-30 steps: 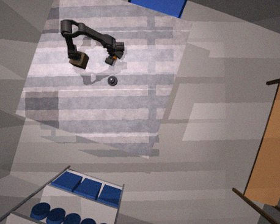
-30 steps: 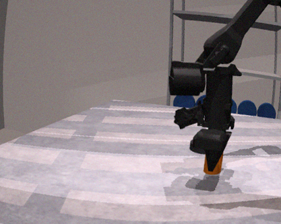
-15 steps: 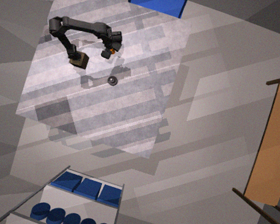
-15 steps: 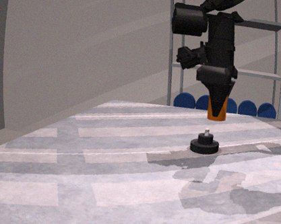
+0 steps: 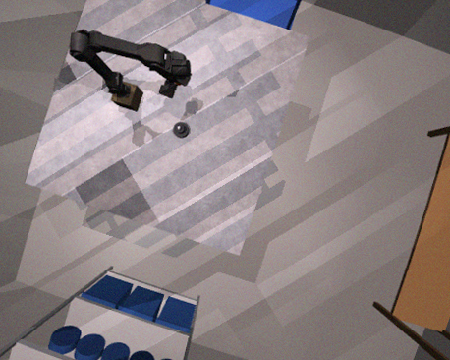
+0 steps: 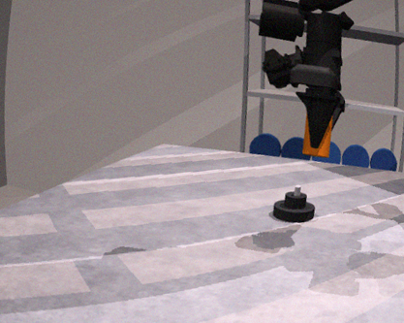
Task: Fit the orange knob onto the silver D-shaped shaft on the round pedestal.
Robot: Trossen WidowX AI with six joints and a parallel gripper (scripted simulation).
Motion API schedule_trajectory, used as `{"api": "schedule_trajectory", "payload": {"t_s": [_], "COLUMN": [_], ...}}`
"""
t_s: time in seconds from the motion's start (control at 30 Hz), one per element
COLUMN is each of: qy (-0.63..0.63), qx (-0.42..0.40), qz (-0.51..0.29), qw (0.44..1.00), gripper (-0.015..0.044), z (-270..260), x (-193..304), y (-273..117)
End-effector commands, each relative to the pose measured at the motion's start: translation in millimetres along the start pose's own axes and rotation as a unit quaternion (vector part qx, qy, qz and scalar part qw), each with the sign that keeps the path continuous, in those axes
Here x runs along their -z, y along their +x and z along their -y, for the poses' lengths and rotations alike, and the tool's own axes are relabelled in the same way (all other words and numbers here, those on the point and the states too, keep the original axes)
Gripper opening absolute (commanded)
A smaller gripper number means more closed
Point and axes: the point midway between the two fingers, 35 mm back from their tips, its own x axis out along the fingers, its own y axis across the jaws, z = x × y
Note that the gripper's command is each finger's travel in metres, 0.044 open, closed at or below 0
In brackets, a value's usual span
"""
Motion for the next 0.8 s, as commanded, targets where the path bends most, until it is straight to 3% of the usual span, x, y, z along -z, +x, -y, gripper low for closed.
{"api": "schedule_trajectory", "payload": {"t_s": [0.0, 0.77], "qy": [-0.003, -0.004], "qx": [-0.040, -0.283], "qz": [0.001, 0.000], "qw": [0.999, 0.959], "gripper": [0.0000, 0.0000], "z": [1, 10], "x": [2, 10], "y": [-8, -58]}}
